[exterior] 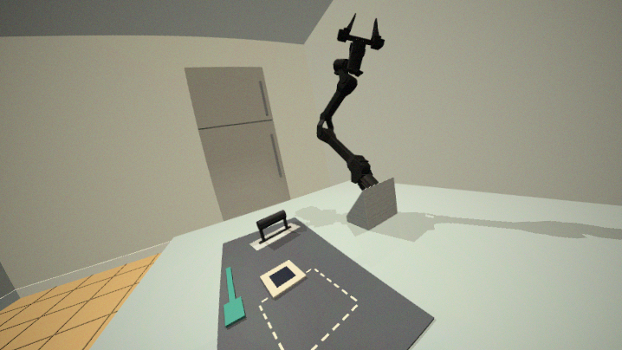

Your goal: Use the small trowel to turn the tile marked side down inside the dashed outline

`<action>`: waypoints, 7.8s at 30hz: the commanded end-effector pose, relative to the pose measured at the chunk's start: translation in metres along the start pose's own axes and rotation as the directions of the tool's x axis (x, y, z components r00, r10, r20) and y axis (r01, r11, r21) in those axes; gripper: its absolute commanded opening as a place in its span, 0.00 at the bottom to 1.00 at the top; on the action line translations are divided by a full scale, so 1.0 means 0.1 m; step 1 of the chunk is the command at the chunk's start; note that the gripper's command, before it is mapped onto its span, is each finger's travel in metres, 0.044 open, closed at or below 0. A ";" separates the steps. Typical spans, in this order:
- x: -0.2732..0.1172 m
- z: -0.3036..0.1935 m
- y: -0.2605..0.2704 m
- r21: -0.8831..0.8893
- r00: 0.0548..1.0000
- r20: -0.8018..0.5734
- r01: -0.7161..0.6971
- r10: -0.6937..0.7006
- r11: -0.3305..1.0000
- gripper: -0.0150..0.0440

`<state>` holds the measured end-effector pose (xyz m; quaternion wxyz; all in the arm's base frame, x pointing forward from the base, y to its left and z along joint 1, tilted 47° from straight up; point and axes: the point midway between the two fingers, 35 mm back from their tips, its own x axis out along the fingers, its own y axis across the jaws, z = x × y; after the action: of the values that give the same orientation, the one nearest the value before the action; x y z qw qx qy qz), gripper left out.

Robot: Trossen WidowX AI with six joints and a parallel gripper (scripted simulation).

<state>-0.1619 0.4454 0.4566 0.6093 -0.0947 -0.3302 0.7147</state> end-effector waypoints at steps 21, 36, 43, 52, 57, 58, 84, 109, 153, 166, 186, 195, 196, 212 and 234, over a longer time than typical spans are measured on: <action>0.00 0.00 0.00 0.000 1.000 0.000 0.000 0.000 1.000 0.42; 0.00 0.00 0.00 0.000 1.000 0.000 0.000 0.000 1.000 0.25; 0.00 0.00 0.00 0.000 1.000 0.000 0.000 0.000 1.000 0.34; 0.00 0.00 0.00 0.000 1.000 0.000 0.000 0.000 1.000 0.42; 0.00 0.00 0.00 0.000 1.000 0.000 0.000 0.000 1.000 0.42; 0.00 0.00 0.00 0.000 1.000 0.000 0.000 0.000 1.000 0.42; 0.00 0.00 0.00 0.000 1.000 0.000 0.000 0.000 1.000 0.25; -0.18 -1.44 -0.94 -0.021 0.889 -0.424 0.179 -0.171 0.984 0.71; -3.38 -3.78 -2.99 -0.382 -0.169 -0.922 0.533 -0.348 0.755 0.71; -4.76 -3.86 -3.02 -0.505 -0.553 -0.816 0.535 -0.172 0.677 0.71; -6.58 -3.32 -2.58 -0.624 -0.867 -0.444 0.481 0.227 0.616 0.71; -7.02 -3.02 -2.35 -0.640 -0.885 -0.292 0.463 0.363 0.613 0.71; -7.02 -3.02 -2.35 -0.640 -0.885 -0.292 0.463 0.363 0.613 0.71; -7.21 -3.08 -2.28 -0.641 -0.884 -0.293 0.464 0.365 0.611 0.71; -7.41 -3.14 -2.20 -0.642 -0.884 -0.292 0.464 0.365 0.611 0.64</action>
<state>0.3625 -0.1259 0.1503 0.6271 -0.3798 0.6521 -0.1930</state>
